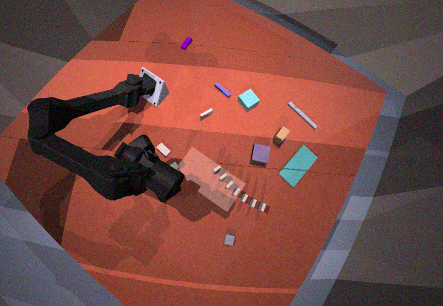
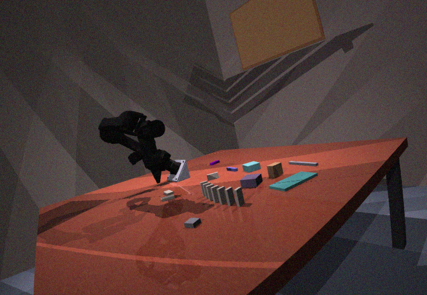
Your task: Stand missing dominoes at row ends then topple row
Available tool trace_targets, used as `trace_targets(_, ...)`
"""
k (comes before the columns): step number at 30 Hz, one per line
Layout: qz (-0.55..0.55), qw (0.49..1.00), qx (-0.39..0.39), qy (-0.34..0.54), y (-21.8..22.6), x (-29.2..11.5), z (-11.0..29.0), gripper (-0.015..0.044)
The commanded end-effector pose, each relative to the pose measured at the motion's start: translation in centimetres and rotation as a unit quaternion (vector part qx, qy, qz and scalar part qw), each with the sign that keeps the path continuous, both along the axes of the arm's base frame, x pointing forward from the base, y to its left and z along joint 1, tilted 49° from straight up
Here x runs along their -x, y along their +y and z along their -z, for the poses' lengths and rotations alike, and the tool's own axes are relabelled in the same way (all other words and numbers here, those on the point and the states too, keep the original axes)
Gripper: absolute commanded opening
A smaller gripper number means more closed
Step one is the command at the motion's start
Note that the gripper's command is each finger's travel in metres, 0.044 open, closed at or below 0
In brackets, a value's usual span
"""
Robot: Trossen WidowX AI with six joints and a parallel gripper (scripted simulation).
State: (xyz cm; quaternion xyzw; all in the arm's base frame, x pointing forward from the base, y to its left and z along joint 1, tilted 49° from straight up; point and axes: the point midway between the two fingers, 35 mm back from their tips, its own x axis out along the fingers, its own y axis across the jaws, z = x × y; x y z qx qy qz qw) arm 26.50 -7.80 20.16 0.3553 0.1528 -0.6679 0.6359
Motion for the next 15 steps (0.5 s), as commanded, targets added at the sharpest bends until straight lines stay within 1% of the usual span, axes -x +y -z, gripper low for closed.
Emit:
trace_targets(1, 0.007, 1.000, 0.009, -0.004, 0.4, 0.3, 0.5, 0.0440)
trace_targets(10, 0.007, 1.000, 0.010, -0.005, -4.1, -0.1, 4.4, 0.0440)
trace_targets(15, 0.007, 1.000, 0.011, -0.005, -4.5, 0.0, 4.6, 0.0440)
